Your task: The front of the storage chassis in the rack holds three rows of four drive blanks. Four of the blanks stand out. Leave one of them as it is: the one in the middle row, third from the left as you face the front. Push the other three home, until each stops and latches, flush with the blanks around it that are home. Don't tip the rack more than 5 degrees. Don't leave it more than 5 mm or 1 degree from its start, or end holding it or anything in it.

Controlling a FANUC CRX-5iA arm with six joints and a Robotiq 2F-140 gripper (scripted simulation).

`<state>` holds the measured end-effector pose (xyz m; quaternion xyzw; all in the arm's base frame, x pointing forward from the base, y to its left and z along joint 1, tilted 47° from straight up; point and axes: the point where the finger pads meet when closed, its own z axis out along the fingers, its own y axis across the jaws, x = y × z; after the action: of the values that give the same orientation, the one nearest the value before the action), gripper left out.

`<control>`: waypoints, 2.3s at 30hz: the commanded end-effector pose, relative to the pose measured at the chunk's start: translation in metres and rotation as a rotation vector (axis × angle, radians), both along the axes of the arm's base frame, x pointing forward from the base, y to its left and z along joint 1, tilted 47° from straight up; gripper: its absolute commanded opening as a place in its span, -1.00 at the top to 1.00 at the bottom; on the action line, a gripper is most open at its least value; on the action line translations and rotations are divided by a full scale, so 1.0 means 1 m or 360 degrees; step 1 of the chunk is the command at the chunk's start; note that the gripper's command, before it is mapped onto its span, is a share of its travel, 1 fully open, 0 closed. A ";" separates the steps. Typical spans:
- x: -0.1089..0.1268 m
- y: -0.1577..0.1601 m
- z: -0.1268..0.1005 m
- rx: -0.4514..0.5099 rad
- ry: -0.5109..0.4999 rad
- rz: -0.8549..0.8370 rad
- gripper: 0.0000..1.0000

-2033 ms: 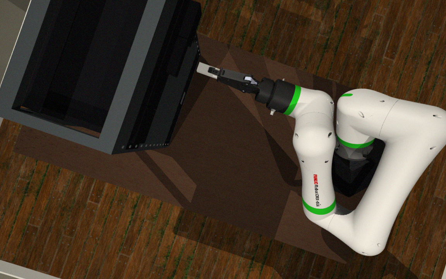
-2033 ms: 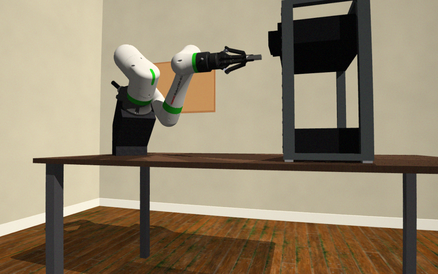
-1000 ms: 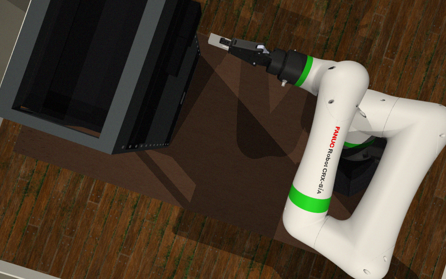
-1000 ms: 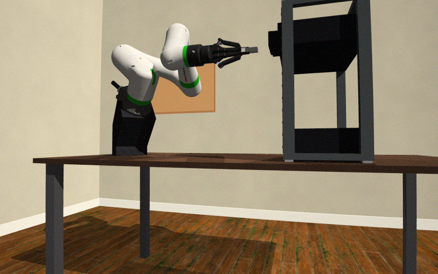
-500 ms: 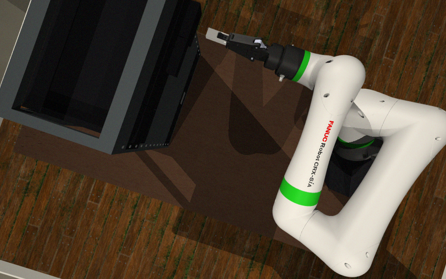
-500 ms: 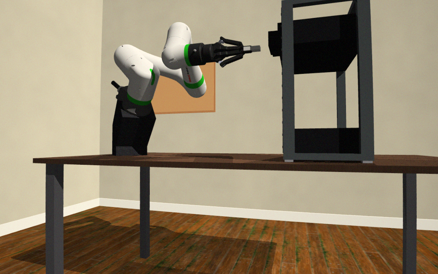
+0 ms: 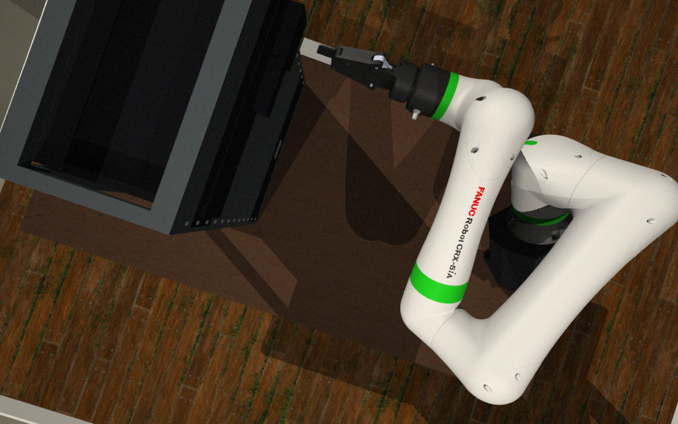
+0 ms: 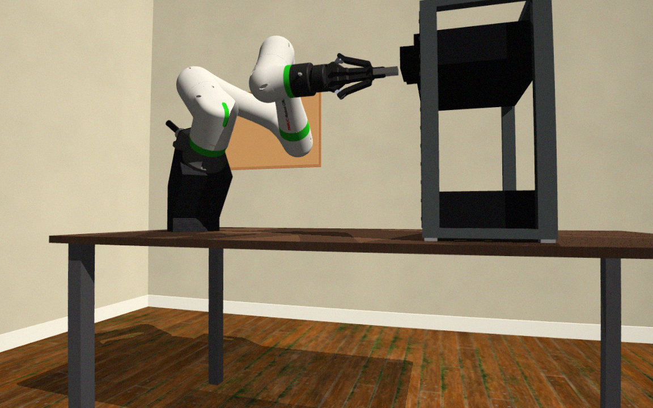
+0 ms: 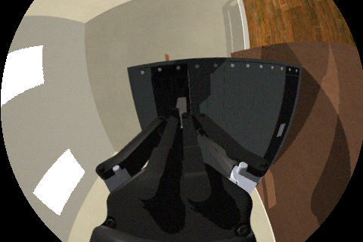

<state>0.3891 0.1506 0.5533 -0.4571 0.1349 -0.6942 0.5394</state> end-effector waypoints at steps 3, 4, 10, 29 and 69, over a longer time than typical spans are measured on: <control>0.000 0.000 0.000 -0.0001 0.0000 -0.0002 1.00; 0.000 0.000 0.000 -0.0001 0.0000 -0.0002 1.00; 0.000 0.000 0.000 -0.0001 0.0000 -0.0002 1.00; 0.002 -0.001 0.001 -0.0001 0.0000 -0.0002 1.00; 0.003 -0.001 0.002 -0.0001 0.0000 -0.0002 1.00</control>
<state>0.3918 0.1496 0.5552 -0.4572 0.1351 -0.6946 0.5388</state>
